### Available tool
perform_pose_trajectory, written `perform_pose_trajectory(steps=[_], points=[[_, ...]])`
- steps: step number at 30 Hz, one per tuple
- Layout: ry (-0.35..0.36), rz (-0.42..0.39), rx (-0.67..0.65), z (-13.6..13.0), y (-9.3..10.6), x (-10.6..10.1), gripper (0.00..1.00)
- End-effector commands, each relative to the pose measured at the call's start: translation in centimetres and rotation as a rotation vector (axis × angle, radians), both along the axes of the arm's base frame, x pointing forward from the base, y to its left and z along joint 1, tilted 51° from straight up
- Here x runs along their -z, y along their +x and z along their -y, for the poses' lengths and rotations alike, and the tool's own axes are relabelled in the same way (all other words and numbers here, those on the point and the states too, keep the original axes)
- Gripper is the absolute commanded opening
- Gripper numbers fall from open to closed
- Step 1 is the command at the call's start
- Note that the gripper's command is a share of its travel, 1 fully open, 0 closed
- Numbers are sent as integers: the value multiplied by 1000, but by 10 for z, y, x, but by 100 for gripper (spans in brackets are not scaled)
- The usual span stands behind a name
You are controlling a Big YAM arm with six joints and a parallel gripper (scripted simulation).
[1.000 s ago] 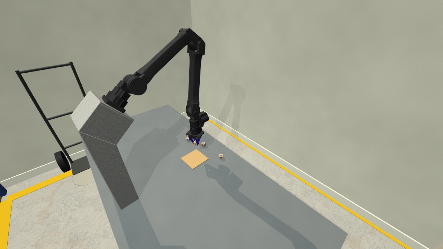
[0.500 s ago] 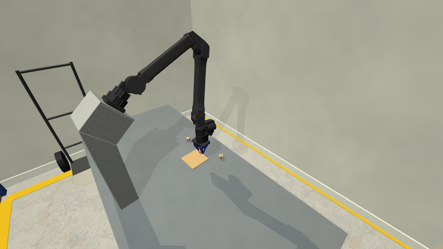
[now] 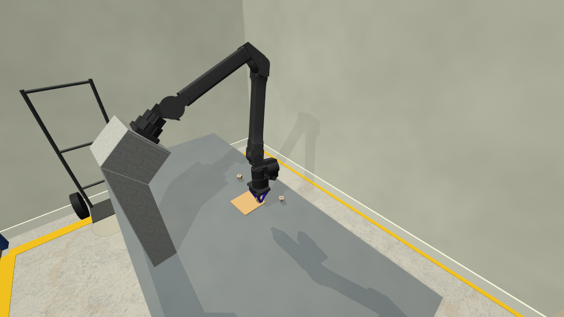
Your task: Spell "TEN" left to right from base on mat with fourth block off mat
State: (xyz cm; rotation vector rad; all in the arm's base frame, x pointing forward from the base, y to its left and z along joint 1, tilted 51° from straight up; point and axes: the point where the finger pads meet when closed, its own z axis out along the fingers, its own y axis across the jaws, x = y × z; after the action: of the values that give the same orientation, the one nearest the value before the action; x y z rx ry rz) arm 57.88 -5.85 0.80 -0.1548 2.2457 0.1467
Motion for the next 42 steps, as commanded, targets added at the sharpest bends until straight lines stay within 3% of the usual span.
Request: perform_pose_trajectory(steps=[1, 9, 32, 37, 38, 42], points=[[14, -7, 12, 0, -1, 6, 22], [10, 6, 3, -7, 11, 7, 22], [12, 2, 2, -21, 73, 61, 22], [12, 2, 2, -21, 75, 63, 22], [6, 40, 1, -21, 82, 39, 22], [9, 15, 0, -21, 78, 54, 22]])
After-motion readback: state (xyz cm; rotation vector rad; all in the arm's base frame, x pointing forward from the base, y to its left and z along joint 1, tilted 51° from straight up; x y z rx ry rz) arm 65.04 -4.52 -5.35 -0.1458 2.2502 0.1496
